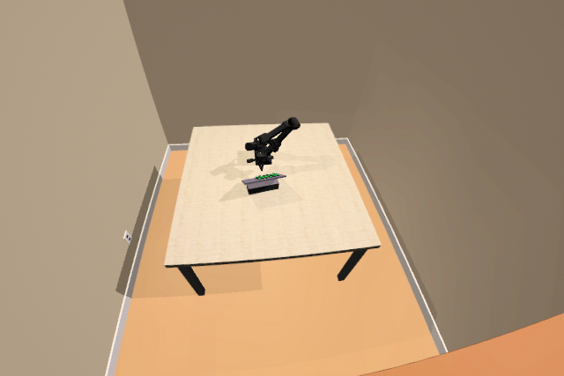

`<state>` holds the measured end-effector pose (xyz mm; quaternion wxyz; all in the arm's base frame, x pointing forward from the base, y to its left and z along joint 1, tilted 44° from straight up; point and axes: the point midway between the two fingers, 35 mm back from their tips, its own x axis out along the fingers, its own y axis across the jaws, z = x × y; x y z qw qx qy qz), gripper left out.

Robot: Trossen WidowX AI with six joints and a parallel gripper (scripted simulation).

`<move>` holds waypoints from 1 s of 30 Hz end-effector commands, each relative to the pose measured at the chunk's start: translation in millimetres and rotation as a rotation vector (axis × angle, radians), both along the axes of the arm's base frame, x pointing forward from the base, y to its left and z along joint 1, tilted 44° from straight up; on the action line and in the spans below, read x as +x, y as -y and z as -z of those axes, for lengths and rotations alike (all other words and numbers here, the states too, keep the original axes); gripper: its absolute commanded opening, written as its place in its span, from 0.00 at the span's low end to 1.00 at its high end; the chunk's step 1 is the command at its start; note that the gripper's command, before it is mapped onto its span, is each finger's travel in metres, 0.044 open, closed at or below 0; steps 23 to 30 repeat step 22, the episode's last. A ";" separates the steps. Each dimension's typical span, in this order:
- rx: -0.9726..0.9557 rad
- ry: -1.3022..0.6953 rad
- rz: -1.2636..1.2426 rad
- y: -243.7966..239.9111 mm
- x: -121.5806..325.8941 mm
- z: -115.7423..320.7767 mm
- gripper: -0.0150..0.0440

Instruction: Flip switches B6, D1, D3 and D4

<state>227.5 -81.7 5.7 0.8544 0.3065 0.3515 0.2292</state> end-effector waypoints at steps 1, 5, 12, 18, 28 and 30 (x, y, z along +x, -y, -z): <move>-0.002 0.009 -0.012 19.8 -18.1 -19.3 0.25; -0.002 0.009 -0.012 19.8 -18.1 -19.3 0.25; -0.002 0.009 -0.012 37.9 21.0 -63.7 0.25; -0.001 0.010 -0.012 39.3 26.6 -71.2 0.25; -0.001 0.010 -0.012 39.3 26.6 -71.2 0.25; -0.001 0.010 -0.012 39.3 26.6 -71.2 0.25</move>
